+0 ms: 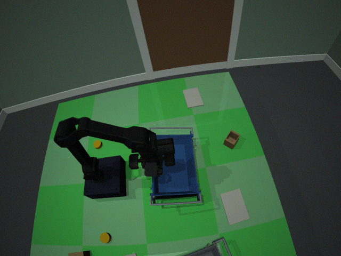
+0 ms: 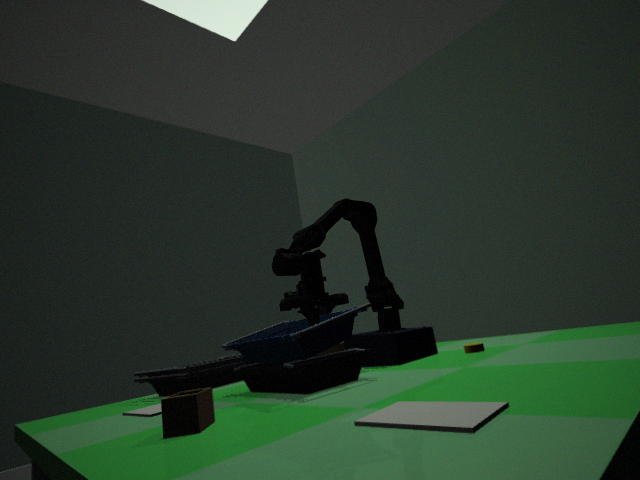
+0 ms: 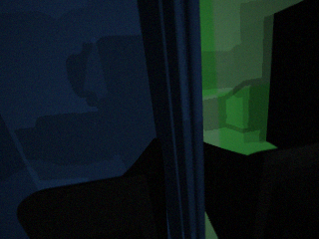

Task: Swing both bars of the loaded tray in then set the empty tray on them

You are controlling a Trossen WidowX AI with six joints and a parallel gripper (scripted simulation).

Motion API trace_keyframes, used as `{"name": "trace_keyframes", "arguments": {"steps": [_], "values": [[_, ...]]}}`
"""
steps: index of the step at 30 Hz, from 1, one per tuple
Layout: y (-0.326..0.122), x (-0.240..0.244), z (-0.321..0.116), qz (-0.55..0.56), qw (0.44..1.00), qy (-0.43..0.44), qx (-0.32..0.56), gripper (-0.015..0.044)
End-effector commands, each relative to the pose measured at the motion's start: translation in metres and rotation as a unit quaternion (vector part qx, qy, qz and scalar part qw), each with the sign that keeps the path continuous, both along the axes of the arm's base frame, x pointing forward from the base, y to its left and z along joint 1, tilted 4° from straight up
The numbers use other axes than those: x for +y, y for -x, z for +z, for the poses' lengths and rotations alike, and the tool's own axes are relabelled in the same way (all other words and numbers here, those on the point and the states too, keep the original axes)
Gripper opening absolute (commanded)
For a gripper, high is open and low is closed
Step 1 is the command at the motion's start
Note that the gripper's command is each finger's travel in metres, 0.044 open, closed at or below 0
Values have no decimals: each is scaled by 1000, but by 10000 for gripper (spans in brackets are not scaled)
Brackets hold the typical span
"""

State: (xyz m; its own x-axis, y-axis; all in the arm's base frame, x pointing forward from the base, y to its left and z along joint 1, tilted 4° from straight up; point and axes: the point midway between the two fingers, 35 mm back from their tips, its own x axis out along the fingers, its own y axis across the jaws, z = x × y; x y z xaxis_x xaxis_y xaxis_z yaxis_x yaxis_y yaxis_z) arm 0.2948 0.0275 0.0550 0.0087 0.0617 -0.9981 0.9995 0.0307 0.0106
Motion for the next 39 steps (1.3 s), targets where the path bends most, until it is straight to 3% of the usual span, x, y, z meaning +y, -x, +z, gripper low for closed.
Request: {"name": "trace_keyframes", "arguments": {"steps": [1, 31, 39], "values": [[2, 1, -7, 0, 1000, -1, 3, 0], [6, 2, -27, 0, 1000, -1, 3, 0], [6, 2, -27, 0, 1000, -1, 3, 117]]}}
